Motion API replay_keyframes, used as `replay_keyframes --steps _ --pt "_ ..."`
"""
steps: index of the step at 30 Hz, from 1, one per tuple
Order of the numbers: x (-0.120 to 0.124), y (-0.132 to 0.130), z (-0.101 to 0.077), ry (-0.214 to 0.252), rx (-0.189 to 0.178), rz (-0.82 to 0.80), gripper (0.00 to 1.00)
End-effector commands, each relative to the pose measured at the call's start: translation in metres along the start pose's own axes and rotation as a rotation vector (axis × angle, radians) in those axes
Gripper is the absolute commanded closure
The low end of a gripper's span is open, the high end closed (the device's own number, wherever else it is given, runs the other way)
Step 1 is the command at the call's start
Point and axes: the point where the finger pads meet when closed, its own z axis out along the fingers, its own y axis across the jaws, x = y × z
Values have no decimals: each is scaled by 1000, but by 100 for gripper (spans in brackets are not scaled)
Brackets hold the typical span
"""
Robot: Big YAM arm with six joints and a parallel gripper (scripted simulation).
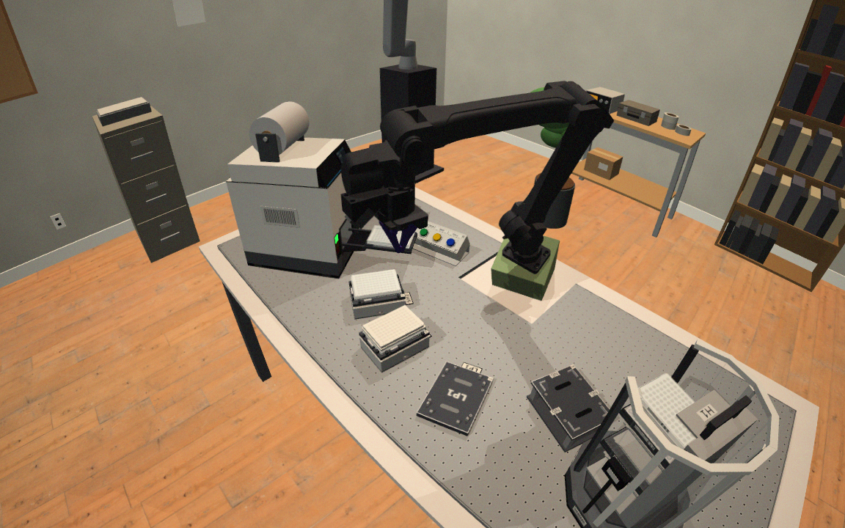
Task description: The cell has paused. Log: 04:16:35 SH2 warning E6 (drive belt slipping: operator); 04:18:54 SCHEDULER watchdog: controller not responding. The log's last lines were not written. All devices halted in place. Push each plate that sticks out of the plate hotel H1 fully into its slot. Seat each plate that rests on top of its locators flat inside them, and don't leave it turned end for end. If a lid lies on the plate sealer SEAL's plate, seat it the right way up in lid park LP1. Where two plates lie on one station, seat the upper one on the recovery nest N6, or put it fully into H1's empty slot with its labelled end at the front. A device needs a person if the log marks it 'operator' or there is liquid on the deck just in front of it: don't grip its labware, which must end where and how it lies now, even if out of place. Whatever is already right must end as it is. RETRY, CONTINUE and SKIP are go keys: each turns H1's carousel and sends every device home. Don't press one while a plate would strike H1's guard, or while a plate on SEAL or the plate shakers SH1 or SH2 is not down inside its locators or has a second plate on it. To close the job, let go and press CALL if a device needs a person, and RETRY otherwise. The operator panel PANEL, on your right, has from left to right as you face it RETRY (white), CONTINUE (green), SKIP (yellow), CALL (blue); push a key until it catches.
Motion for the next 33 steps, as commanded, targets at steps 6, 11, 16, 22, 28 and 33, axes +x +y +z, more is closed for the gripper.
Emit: replay_keyframes --steps 6,11,16,22,28,33 --pt "-17 -26 -19 -31 9 -34 100" --pt "-19 -34 -19 -31 11 -65 100" --pt "-18 -25 -21 -37 8 -88 100" --pt "-12 -30 -13 -27 9 -65 100" --pt "-8 -30 35 7 -1 -56 0" --pt "-8 -30 50 7 -2 -56 0"
